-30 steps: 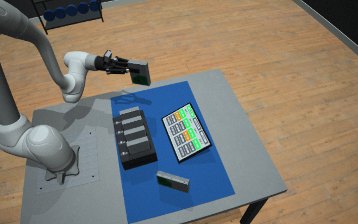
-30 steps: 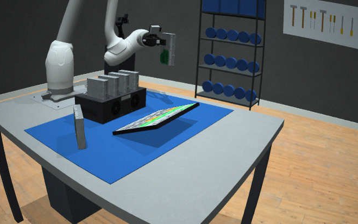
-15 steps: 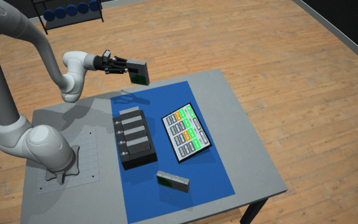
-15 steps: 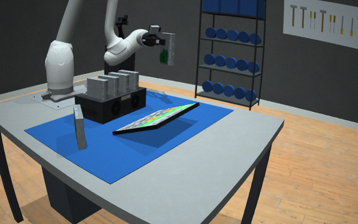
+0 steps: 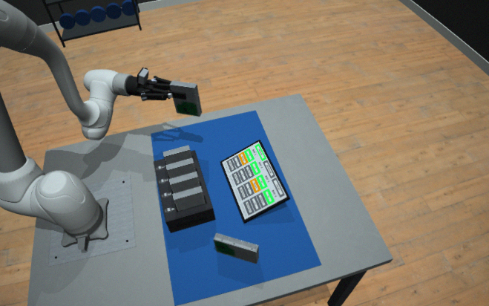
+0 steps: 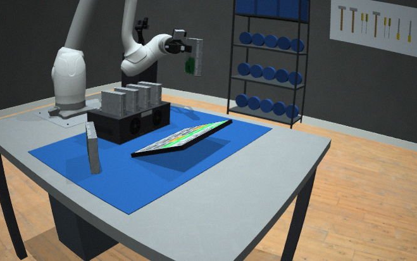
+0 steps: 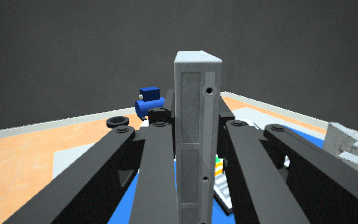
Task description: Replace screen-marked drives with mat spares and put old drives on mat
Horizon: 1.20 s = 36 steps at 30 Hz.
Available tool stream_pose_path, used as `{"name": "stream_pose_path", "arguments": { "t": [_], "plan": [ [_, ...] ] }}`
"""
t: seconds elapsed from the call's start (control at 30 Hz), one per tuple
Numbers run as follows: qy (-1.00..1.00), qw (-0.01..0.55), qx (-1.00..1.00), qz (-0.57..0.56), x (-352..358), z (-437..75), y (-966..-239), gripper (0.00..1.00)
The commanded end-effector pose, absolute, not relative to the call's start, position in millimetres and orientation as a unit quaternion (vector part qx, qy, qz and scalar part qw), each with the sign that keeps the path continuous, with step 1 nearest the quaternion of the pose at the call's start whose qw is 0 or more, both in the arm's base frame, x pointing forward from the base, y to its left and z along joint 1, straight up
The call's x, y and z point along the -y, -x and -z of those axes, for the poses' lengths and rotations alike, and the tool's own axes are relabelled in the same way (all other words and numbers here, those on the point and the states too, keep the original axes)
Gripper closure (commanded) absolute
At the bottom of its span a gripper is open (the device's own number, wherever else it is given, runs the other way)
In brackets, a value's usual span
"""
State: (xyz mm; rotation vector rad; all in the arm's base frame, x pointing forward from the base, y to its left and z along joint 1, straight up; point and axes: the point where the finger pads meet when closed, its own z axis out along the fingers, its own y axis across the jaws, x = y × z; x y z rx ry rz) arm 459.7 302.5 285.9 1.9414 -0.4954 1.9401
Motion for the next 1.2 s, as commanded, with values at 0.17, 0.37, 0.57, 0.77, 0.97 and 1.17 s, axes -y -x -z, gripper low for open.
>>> {"name": "stream_pose_path", "arguments": {
  "t": [0.17,0.37,0.57,0.77,0.97,1.17],
  "plan": [
    [-0.685,0.175,0.175,-0.685,-306,-286,-454,0.90],
    [-0.685,0.175,0.175,-0.685,-309,-286,-451,0.90],
    [-0.685,0.175,0.175,-0.685,-311,-286,-447,0.90],
    [-0.685,0.175,0.175,-0.685,-313,-286,-445,0.90],
    [-0.685,0.175,0.175,-0.685,-314,-286,-442,0.90],
    [-0.685,0.175,0.175,-0.685,-315,-286,-441,0.90]
  ]
}}
